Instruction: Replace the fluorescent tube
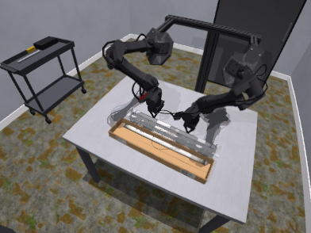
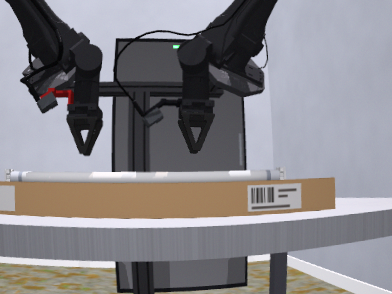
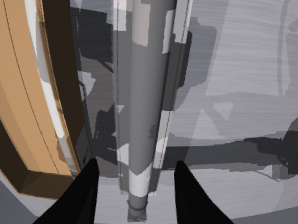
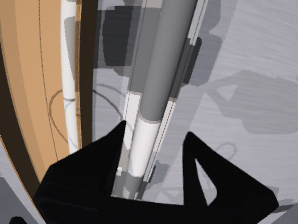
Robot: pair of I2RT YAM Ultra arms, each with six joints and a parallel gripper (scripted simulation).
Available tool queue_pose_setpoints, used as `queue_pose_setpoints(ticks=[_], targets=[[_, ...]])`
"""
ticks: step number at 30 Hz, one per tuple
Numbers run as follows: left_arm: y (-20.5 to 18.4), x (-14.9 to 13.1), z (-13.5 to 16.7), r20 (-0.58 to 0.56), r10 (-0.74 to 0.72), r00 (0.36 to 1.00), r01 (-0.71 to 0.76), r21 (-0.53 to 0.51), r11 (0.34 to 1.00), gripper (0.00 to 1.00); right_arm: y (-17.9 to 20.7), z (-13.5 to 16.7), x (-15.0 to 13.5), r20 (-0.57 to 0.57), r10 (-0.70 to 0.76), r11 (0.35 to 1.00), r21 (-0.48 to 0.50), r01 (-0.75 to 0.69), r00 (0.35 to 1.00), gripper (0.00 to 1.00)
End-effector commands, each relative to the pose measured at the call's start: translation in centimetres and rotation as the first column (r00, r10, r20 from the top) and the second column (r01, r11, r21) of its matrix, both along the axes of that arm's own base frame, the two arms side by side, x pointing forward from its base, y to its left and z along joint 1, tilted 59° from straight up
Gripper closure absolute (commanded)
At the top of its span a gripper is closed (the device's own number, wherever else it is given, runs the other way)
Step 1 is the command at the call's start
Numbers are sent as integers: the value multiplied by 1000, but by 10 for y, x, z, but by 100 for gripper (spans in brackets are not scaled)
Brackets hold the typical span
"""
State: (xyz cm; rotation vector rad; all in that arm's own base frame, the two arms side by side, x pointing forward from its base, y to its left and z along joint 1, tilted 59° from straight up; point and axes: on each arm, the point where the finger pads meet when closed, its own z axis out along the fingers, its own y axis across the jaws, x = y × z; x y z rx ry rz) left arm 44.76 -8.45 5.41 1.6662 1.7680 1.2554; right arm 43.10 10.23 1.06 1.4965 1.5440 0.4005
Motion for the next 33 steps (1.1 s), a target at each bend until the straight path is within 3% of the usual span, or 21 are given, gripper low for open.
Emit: queue_pose_setpoints(ticks=[1, 13, 14, 17, 19, 22, 26, 33], targets=[[-13, 5, 15, 23, -32, 999, 33, -19, 999, 51, 7, 5, 2, 22, 1, 1000, 2, -1, 1000, 51], [-14, 6, 15, 24, -34, 999, 34, -19, 999, 51, 6, 5, 4, 30, -4, 1000, 5, 4, 1000, 51], [-22, 13, 40, 107, -22, 994, 31, -85, 996, 51, 0, 40, 19, 99, -14, 1000, 30, 11, 995, 51], [-8, 12, 36, 90, 25, 996, -12, -149, 989, 51, 1, 33, 15, 15, 61, 998, -28, -61, 998, 51], [-8, 14, 46, 115, 49, 992, -22, -225, 974, 51, 0, 44, 19, -2, 109, 992, -58, -109, 994, 51], [-13, 12, 46, 112, 50, 992, -20, -254, 967, 51, 2, 50, 21, -10, 141, 987, -76, -142, 990, 51], [-2, 22, 88, 183, 151, 971, -49, -468, 882, 51, -7, 88, 32, -40, 262, 950, -166, -265, 964, 51], [17, 18, 154, 219, 294, 930, -43, -732, 679, 51, -28, 165, 36, -94, 461, 812, -356, -462, 883, 51]])
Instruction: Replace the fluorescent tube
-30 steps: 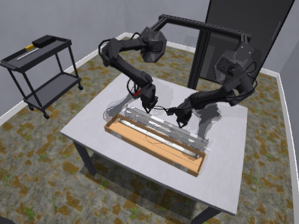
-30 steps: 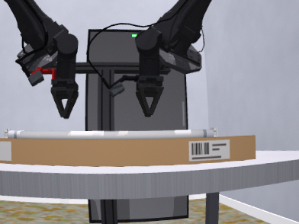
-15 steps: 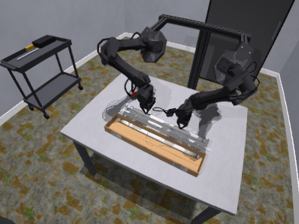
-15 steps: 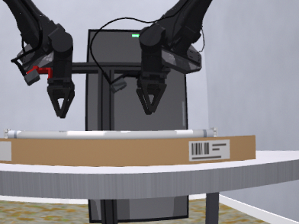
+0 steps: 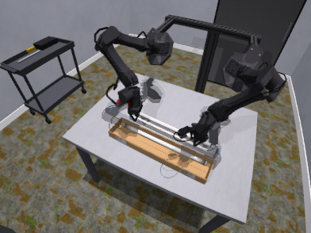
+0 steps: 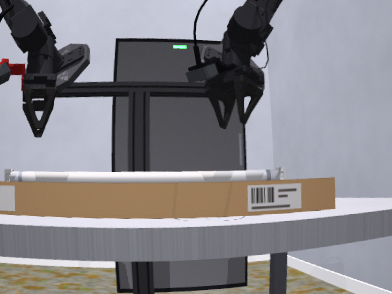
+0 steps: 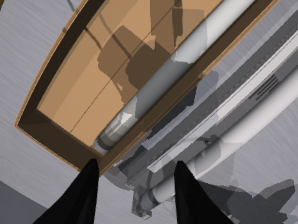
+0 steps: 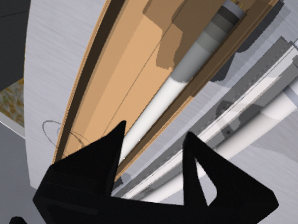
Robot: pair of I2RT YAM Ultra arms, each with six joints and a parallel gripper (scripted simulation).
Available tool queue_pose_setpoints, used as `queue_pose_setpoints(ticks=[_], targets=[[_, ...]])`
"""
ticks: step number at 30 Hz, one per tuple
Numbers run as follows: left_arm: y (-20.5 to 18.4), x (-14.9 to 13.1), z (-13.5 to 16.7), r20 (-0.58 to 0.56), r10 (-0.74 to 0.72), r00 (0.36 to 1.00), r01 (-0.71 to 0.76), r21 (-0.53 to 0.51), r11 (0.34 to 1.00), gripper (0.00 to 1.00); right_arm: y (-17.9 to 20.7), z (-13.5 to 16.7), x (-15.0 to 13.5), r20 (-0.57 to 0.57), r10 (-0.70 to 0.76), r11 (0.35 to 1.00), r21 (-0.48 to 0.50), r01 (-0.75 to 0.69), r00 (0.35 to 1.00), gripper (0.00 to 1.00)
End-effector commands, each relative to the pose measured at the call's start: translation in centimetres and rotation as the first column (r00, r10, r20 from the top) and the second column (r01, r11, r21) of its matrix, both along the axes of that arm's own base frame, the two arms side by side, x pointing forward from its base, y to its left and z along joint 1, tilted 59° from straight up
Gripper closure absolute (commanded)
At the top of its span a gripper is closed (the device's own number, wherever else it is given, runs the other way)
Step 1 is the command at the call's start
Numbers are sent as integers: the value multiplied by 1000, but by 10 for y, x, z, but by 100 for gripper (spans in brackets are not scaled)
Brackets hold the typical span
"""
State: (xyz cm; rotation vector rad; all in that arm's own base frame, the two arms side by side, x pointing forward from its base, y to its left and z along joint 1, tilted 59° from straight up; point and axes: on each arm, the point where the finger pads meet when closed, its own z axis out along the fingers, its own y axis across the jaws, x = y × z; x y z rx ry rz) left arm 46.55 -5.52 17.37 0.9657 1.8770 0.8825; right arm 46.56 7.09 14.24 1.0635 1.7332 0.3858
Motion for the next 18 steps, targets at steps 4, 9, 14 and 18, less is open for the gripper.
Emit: queue_pose_setpoints(ticks=[4, 9, 14, 18], targets=[[-3, -5, 65, 118, 41, 992, 4, -361, 933, 51, -7, 68, -1, -24, 241, 946, -218, -240, 970, 51], [11, -13, 115, 216, 104, 971, 33, -551, 834, 51, -24, 119, -8, 25, 305, 898, -339, -279, 952, 51], [23, -34, 155, 247, 161, 955, 67, -713, 698, 51, -38, 170, -29, 19, 414, 775, -531, -342, 910, 51], [33, -55, 198, 302, 205, 931, 140, -814, 564, 51, -50, 219, -52, 35, 475, 656, -680, -327, 879, 51]])
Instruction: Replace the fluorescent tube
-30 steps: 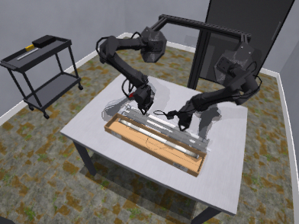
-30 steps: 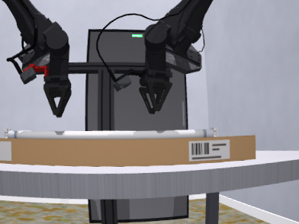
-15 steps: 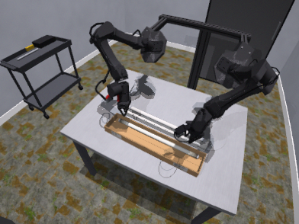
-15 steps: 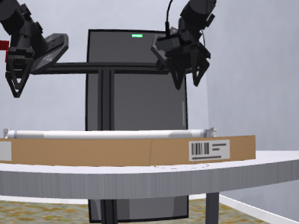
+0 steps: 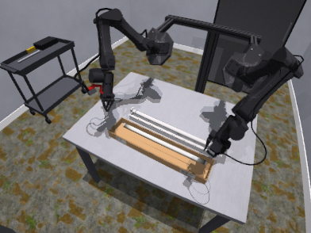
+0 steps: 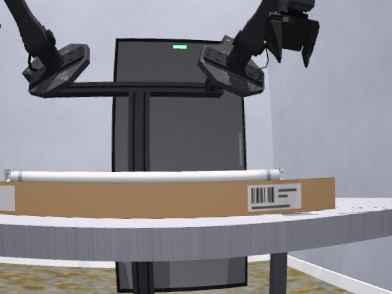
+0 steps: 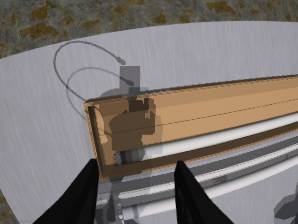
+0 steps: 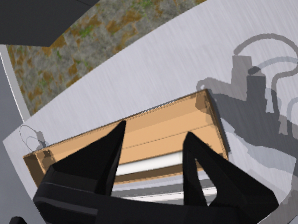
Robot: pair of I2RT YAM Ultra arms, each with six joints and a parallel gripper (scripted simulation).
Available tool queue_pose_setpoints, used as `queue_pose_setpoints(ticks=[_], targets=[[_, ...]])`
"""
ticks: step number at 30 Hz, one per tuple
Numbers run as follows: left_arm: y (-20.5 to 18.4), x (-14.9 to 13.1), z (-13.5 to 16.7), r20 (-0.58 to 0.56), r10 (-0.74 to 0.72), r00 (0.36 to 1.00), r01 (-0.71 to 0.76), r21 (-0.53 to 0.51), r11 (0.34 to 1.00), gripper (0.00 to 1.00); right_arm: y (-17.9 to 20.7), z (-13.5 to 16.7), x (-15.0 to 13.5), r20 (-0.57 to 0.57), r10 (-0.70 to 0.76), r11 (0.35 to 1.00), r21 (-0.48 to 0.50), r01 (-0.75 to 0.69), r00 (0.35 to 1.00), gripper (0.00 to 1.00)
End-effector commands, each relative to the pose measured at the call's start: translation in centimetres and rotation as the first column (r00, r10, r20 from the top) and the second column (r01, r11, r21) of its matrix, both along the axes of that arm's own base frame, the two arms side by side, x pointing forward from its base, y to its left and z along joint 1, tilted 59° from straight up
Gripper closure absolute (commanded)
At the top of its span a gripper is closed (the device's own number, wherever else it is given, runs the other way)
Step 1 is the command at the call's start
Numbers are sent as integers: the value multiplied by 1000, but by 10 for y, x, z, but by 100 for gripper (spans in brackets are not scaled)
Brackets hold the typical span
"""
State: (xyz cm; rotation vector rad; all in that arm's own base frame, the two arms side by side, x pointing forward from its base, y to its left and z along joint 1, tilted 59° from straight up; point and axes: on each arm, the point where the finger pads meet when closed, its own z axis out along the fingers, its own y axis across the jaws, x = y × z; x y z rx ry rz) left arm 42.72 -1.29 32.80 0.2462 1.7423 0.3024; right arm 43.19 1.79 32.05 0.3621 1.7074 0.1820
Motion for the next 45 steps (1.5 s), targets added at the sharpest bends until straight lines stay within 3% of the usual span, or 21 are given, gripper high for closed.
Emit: queue_pose_setpoints(ticks=[1, 5, 10, 14, 17, 21, 22, 30, 36, 39, 45], targets=[[-8, -23, 54, 108, -57, 992, 83, -250, 965, 51, 0, 52, -25, 36, 149, 962, -237, -136, 988, 51], [-5, -30, 54, 110, -59, 992, 93, -328, 940, 51, -3, 54, -30, 20, 175, 937, -312, -160, 984, 51], [5, -51, 89, 190, -41, 981, 112, -379, 919, 51, -13, 89, -55, 93, 177, 911, -391, -128, 980, 51], [6, -54, 99, 225, -38, 974, 116, -344, 932, 51, -15, 91, -55, 110, 163, 926, -360, -113, 981, 51], [4, -59, 116, 281, -41, 959, 131, -311, 941, 51, -9, 118, -64, 206, 170, 935, -343, -91, 964, 51], [4, -59, 114, 276, -41, 960, 130, -312, 941, 51, -8, 122, -65, 212, 172, 933, -347, -90, 962, 51], [5, -42, 86, 191, -39, 981, 98, -311, 945, 51, -9, 79, -44, 82, 169, 927, -352, -130, 982, 51], [7, -18, 47, 23, -13, 1000, 16, -158, 987, 51, -7, 42, -18, -94, 138, 862, -480, -166, 986, 51], [-2, 11, -5, -197, -10, 980, 25, 72, 997, 51, 5, -17, 11, -339, 112, 725, -615, -310, 934, 51], [-2, 10, 8, -167, -8, 986, 22, 80, 997, 51, 6, -5, 11, -312, 109, 720, -629, -292, 944, 51], [-18, 35, -60, -411, -2, 912, 140, 306, 942, 51, 26, -84, 32, -563, 74, 527, -679, -511, 823, 51]])
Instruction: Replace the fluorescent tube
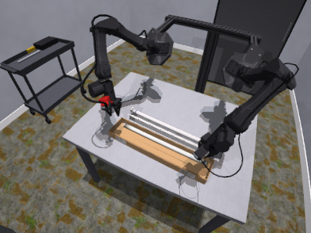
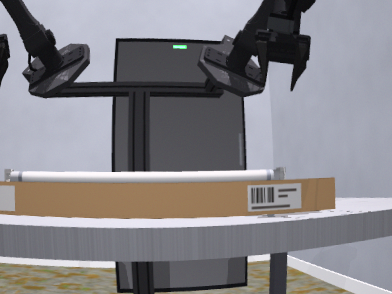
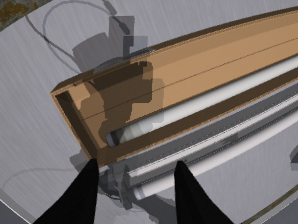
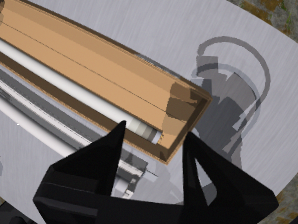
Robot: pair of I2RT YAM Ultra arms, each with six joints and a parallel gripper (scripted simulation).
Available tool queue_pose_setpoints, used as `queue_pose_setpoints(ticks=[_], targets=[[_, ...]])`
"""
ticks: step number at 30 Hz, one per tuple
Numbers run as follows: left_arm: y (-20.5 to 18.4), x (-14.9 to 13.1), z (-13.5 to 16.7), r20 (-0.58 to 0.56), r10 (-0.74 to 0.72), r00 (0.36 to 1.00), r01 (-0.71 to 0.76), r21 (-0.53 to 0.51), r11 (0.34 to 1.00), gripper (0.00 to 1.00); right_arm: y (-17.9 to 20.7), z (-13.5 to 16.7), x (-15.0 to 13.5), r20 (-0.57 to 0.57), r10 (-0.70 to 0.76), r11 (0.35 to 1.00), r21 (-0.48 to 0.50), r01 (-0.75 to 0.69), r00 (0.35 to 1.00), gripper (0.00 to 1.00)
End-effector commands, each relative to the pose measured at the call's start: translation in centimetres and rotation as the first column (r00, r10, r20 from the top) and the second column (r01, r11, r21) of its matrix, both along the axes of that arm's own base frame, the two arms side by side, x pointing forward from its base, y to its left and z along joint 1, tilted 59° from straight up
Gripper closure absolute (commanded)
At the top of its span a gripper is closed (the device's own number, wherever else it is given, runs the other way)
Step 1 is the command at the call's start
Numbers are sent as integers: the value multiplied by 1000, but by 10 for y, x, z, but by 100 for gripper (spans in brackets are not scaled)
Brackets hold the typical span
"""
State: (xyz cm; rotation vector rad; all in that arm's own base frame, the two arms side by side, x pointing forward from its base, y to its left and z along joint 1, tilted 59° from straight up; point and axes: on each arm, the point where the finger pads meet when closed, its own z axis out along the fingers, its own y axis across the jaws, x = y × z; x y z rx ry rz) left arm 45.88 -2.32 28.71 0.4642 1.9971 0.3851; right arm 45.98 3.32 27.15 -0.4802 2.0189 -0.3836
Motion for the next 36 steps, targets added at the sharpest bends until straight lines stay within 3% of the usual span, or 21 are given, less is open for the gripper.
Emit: queue_pose_setpoints(ticks=[1, 2, 3, 4, 6, 10, 13, 19, 20, 21, 23, 25, 27, 31, 36], targets=[[-10, 7, -28, -163, -40, 986, 74, 207, 976, 51, 14, -45, 7, -180, 42, 978, -192, -76, 983, 51], [-13, 9, -38, -196, -49, 979, 95, 236, 967, 51, 17, -56, 9, -210, 51, 970, -221, -99, 976, 51], [-10, 9, 6, -74, -31, 997, 44, 189, 981, 51, 13, -13, 14, -113, 33, 980, -194, -55, 993, 51], [-18, 14, -31, -166, -48, 985, 80, 191, 978, 51, 22, -50, 13, -207, 55, 976, -195, -96, 977, 51], [-22, 16, -49, -229, -64, 971, 118, 234, 965, 51, 27, -69, 14, -271, 68, 961, -240, -136, 960, 51], [-23, 18, -56, -267, -70, 961, 147, 281, 948, 51, 29, -77, 16, -307, 74, 943, -288, -167, 949, 51], [-28, 20, -83, -372, -86, 924, 227, 356, 906, 51, 35, -106, 15, -414, 88, 892, -373, -256, 906, 51], [-41, 19, -143, -582, -95, 808, 436, 482, 760, 51, 53, -165, 12, -588, 98, 744, -493, -451, 803, 51], [-36, 30, -94, -481, -89, 872, 355, 498, 791, 51, 47, -120, 28, -509, 87, 767, -514, -383, 857, 51], [-47, 26, -137, -567, -104, 817, 421, 462, 781, 51, 59, -162, 17, -598, 105, 751, -476, -458, 795, 51], [-51, 24, -149, -610, -104, 785, 469, 476, 744, 51, 62, -178, 13, -647, 101, 710, -485, -511, 756, 51], [-52, 22, -159, -656, -97, 749, 522, 493, 697, 51, 64, -190, 10, -690, 91, 657, -500, -564, 718, 51], [-52, 22, -159, -656, -97, 749, 522, 493, 697, 51, 64, -190, 10, -690, 91, 657, -500, -564, 718, 51], [-56, 20, -180, -743, -76, 665, 634, 508, 584, 51, 69, -209, 7, -766, 62, 528, -518, -673, 640, 51], [-63, 19, -198, -789, -64, 611, 695, 495, 521, 51, 77, -228, 4, -810, 48, 460, -501, -733, 584, 51]])
